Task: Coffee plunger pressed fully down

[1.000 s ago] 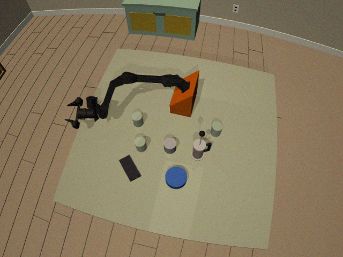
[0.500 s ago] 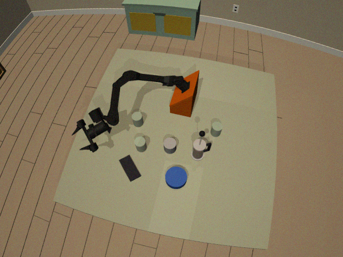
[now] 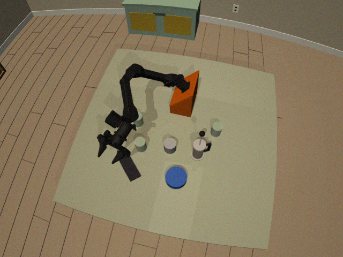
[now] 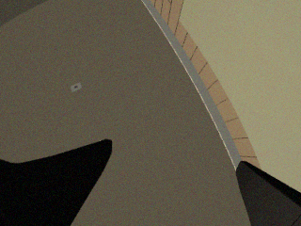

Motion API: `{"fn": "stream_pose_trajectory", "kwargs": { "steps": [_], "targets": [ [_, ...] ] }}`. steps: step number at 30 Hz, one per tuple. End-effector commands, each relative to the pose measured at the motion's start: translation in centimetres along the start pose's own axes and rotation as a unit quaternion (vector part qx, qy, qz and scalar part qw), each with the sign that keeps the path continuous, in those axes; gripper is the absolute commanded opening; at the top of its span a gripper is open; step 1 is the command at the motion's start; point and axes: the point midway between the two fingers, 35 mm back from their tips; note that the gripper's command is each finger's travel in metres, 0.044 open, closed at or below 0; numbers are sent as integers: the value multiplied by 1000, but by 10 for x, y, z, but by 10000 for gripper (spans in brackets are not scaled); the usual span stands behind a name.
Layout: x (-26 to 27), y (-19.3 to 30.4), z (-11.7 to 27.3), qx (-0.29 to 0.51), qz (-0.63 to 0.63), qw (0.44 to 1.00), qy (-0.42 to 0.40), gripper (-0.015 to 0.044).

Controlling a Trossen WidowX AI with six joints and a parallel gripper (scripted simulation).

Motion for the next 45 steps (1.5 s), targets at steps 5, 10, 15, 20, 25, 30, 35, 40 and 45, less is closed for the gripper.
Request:
{"fn": "stream_pose_trajectory", "kwargs": {
  "steps": [5, 10, 15, 20, 25, 30, 35, 40, 45],
  "targets": [
    [-45, 102, 80, 112, 223, 966, 70, 440],
    [-74, 147, 139, 183, 365, 909, 87, 440],
    [-104, 180, 205, 251, 513, 817, 79, 440],
    [-133, 196, 277, 311, 657, 685, 45, 440],
    [-162, 194, 350, 350, 787, 507, -17, 440],
    [-186, 181, 407, 358, 866, 340, -80, 440],
    [-202, 172, 402, 360, 868, 332, -83, 440],
    [-233, 150, 388, 361, 868, 330, -85, 440],
    [-233, 150, 386, 360, 868, 331, -84, 440]
  ]
}}
Point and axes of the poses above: the point midway between the two fingers, 35 mm back from their tips, its own z axis back along the fingers, its own x axis across the jaws, y = z × x, and after that the axes turned 5 degrees about -z, right-handed
